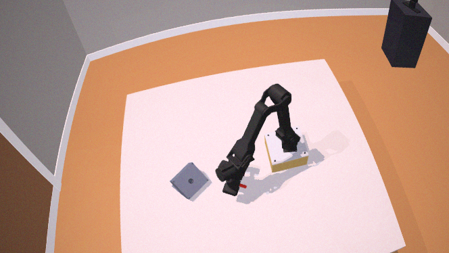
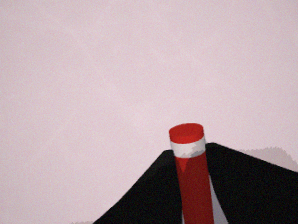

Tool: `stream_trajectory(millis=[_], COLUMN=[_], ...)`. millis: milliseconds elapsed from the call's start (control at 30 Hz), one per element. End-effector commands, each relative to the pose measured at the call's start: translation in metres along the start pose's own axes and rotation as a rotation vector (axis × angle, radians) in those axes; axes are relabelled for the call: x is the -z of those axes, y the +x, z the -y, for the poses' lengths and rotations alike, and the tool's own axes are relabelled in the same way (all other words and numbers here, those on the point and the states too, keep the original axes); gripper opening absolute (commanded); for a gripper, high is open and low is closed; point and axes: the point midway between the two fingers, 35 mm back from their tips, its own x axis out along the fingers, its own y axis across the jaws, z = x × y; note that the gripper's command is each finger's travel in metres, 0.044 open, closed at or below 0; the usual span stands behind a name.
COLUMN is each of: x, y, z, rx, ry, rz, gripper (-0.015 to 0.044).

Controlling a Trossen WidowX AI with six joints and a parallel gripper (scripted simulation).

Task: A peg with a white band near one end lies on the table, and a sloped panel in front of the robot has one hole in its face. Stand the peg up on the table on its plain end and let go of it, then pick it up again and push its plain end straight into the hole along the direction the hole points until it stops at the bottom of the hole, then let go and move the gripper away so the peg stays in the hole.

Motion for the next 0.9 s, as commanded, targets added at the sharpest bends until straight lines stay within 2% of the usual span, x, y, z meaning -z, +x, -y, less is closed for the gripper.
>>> stream_trajectory(millis=[0, 867], x=[0.002, 0.007], y=[-0.003, -0.017], z=[0.001, 0.001], rx=[0.001, 0.001], ry=[0.002, 0.001], rz=[0.039, 0.262], gripper=[0.0049, 0.0049])
